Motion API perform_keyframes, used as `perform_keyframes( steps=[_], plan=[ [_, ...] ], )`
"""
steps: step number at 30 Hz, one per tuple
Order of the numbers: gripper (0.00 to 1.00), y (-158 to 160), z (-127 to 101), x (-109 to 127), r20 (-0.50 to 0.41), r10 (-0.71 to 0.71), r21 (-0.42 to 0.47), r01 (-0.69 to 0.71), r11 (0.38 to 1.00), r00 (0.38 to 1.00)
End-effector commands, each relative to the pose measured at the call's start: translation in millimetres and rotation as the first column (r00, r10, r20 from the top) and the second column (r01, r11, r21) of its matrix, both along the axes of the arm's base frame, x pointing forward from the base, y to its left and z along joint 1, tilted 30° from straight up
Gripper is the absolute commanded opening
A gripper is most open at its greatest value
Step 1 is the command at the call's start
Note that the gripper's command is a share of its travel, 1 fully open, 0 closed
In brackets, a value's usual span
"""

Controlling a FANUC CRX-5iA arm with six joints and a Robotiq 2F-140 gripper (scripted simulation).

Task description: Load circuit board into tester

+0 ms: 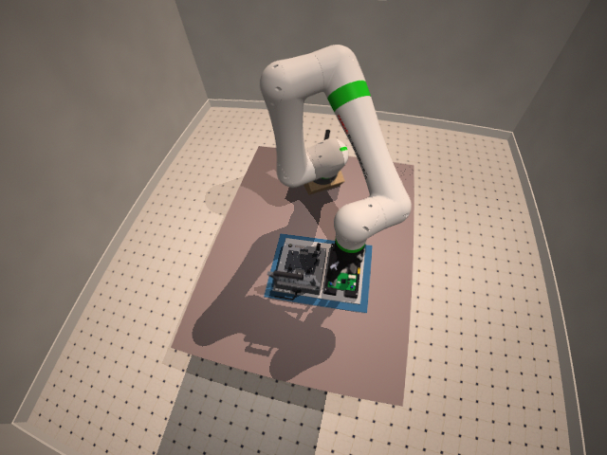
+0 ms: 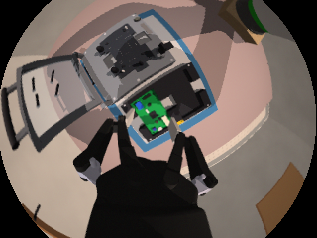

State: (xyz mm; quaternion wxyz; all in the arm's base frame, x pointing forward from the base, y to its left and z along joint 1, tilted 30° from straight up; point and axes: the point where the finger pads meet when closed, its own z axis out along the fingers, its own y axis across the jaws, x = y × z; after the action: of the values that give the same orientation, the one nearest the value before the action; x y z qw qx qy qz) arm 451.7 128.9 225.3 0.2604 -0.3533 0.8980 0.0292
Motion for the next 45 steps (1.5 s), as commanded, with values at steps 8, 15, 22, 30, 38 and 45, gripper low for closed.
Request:
perform_keyframes(
  steps=[8, 15, 22, 30, 38, 45],
  plan=[
    [0.58, -0.1, 0.2, 0.2, 0.055, 0.348, -0.171, -0.335, 0.927, 0.936],
    [0.58, -0.1, 0.2, 0.2, 0.063, 0.544, -0.290, -0.506, 0.812, 0.837],
    [0.58, -0.1, 0.2, 0.2, 0.057, 0.624, -0.343, -0.571, 0.746, 0.780],
    [0.58, -0.1, 0.2, 0.2, 0.052, 0.667, -0.372, -0.606, 0.703, 0.743],
    [0.58, -0.1, 0.2, 0.2, 0.052, 0.668, -0.373, -0.607, 0.702, 0.742],
    [0.58, -0.1, 0.2, 0.2, 0.052, 0.668, -0.373, -0.607, 0.702, 0.742]
  ],
)
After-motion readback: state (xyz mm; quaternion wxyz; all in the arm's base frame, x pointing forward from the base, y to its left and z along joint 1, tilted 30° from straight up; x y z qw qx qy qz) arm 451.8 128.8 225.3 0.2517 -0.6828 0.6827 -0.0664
